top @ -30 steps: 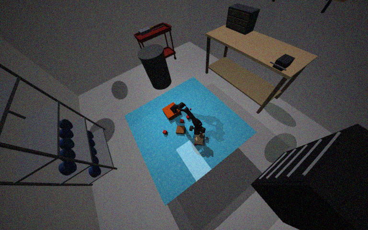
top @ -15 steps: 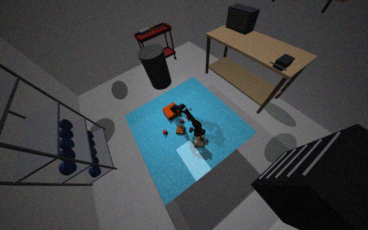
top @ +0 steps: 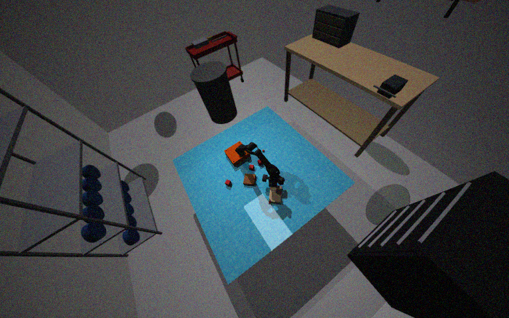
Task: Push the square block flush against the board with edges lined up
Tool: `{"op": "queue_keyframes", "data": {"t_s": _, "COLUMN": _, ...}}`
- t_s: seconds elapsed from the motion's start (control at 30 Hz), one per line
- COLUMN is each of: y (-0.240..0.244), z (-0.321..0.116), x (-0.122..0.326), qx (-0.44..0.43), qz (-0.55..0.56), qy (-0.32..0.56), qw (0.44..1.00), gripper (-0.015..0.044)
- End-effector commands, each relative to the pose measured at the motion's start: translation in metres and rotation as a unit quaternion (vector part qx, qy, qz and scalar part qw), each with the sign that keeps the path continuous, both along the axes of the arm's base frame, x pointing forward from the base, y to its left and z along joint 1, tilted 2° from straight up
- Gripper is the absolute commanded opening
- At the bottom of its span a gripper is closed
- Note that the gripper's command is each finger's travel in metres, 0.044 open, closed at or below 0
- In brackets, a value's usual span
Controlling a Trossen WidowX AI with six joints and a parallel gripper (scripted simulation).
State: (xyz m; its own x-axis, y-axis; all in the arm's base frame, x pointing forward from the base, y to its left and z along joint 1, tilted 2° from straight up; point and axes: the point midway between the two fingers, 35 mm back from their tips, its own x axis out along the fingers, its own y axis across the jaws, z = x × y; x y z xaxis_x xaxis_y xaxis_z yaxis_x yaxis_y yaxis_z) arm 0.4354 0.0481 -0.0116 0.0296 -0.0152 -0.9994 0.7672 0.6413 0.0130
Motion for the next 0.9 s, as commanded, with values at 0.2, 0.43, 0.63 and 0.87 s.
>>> {"op": "queue_keyframes", "data": {"t_s": 0.2, "y": 0.013, "z": -0.001, "x": -0.010, "qx": -0.001, "qz": -0.001, "qy": 0.001, "qw": 1.000, "gripper": 0.0000}}
{"op": "queue_keyframes", "data": {"t_s": 0.43, "y": 0.021, "z": -0.002, "x": -0.018, "qx": 0.000, "qz": -0.001, "qy": 0.002, "qw": 1.000, "gripper": 0.0000}}
{"op": "queue_keyframes", "data": {"t_s": 0.63, "y": 0.021, "z": 0.041, "x": -0.016, "qx": 0.000, "qz": -0.001, "qy": 0.001, "qw": 1.000, "gripper": 0.0000}}
{"op": "queue_keyframes", "data": {"t_s": 0.87, "y": 0.020, "z": 0.053, "x": -0.019, "qx": 0.000, "qz": 0.000, "qy": 0.002, "qw": 1.000, "gripper": 0.0000}}
